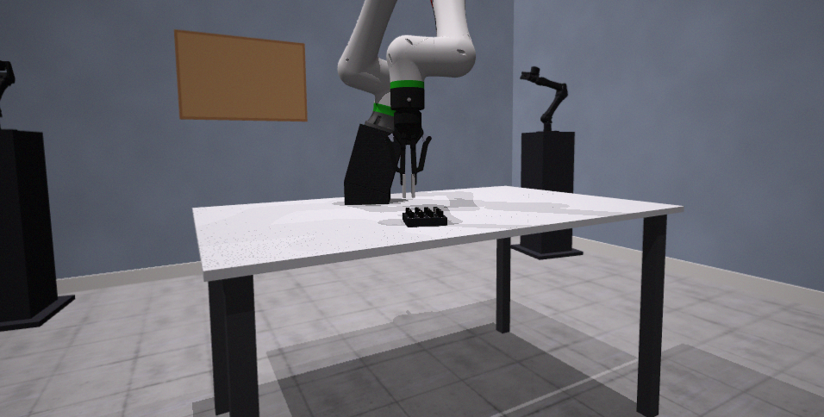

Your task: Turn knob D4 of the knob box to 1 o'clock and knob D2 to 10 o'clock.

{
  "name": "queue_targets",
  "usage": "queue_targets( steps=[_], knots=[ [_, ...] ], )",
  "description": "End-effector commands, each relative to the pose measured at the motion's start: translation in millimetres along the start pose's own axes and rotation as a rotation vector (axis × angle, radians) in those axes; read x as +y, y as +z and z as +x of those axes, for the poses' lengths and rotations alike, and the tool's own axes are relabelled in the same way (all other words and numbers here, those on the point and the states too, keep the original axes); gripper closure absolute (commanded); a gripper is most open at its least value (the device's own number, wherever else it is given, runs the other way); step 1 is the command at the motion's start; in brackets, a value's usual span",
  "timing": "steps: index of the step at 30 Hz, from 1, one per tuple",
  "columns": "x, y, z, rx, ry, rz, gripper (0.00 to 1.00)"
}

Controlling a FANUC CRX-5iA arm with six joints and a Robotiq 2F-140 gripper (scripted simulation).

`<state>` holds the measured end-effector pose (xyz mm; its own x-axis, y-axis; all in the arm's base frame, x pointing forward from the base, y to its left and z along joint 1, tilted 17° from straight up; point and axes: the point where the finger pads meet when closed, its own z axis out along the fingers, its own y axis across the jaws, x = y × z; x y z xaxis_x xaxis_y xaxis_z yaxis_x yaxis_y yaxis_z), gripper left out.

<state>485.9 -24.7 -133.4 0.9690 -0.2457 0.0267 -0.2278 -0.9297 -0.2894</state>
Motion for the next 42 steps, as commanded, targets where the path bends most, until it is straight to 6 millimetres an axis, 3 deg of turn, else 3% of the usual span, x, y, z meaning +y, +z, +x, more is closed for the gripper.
queue_targets(
  steps=[1,19,42],
  knots=[
    [0.1,4.1,0.2,0.000,0.000,0.000,0.88],
    [0.1,22.7,0.3,0.000,0.000,0.000,0.88],
    [0.1,27.1,0.4,0.000,0.000,0.000,0.88]
  ],
)
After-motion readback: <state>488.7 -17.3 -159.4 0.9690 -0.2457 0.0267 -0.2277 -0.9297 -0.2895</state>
